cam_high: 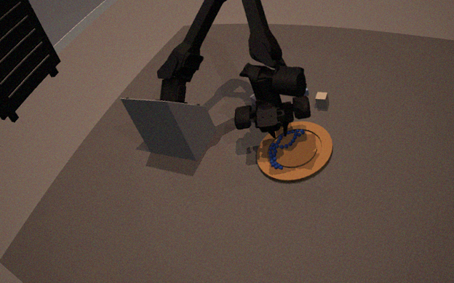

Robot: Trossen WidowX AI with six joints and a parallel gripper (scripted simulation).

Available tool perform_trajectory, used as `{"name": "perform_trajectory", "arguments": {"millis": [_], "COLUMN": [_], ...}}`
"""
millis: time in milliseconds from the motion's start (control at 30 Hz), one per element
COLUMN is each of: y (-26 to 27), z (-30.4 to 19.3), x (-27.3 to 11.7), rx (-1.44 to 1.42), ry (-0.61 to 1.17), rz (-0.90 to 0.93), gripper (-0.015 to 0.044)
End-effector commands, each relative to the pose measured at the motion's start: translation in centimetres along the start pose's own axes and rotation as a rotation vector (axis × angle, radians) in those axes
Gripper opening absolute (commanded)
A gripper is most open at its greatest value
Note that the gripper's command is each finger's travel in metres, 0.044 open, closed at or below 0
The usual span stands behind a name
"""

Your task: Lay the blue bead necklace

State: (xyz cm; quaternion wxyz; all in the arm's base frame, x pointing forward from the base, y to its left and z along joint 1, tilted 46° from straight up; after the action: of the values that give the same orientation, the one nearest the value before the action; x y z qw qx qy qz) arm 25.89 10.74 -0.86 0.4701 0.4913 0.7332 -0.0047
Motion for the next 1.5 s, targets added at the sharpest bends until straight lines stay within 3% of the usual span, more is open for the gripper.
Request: {"name": "perform_trajectory", "arguments": {"millis": [0, 167, 333, 1467], "y": [-0.10, -0.14, -0.07, -0.08], "z": [-0.09, -0.15, -0.09, -0.10], "x": [0.60, 1.15, 0.90, 0.85], "rx": [0.006, 0.007, 0.002, 0.003], "ry": [0.004, 0.005, 0.003, 0.003], "rz": [0.001, 0.001, -0.002, -0.001], "gripper": [0.0120, 0.0120, 0.0000, 0.0000]}}
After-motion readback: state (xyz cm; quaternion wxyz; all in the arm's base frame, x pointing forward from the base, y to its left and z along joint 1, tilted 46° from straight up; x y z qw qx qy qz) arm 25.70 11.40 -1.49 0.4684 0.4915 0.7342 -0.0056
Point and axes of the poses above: the point midway between the two fingers, 35 mm back from their tips, its own x axis out along the fingers, its own y axis across the jaws, z = x × y, the point moved 3 cm from there along -x, back along the fingers, and after that the axes turned 15 degrees about -x, right-handed, at the moved point
